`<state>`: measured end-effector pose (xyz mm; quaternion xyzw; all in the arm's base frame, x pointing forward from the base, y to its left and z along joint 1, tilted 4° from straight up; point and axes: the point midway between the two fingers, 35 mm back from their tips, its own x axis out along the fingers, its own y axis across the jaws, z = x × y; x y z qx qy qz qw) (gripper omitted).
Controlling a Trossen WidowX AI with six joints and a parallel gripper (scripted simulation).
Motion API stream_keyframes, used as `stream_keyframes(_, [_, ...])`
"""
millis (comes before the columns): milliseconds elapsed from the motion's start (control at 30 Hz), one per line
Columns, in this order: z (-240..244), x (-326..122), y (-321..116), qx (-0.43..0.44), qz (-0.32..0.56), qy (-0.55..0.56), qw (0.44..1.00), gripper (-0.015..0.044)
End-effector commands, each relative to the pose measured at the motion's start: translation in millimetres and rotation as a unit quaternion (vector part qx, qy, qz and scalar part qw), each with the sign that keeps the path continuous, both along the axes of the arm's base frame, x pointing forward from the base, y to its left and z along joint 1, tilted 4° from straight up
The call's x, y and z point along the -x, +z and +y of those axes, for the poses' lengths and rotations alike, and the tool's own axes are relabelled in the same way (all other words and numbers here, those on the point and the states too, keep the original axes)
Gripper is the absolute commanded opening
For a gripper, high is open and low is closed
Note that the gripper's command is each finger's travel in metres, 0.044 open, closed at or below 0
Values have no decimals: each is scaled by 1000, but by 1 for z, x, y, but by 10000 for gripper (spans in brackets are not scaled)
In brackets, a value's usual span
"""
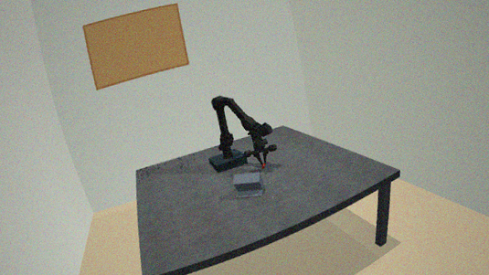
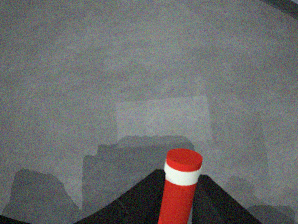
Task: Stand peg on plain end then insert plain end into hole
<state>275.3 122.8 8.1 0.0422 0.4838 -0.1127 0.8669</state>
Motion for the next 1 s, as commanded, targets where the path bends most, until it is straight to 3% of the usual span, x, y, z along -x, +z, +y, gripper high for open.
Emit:
stream_keyframes(0, [0,3,1,4,-20,-2,1000,50])
stream_keyframes(967, [5,21,7,34,-140,2,990,50])
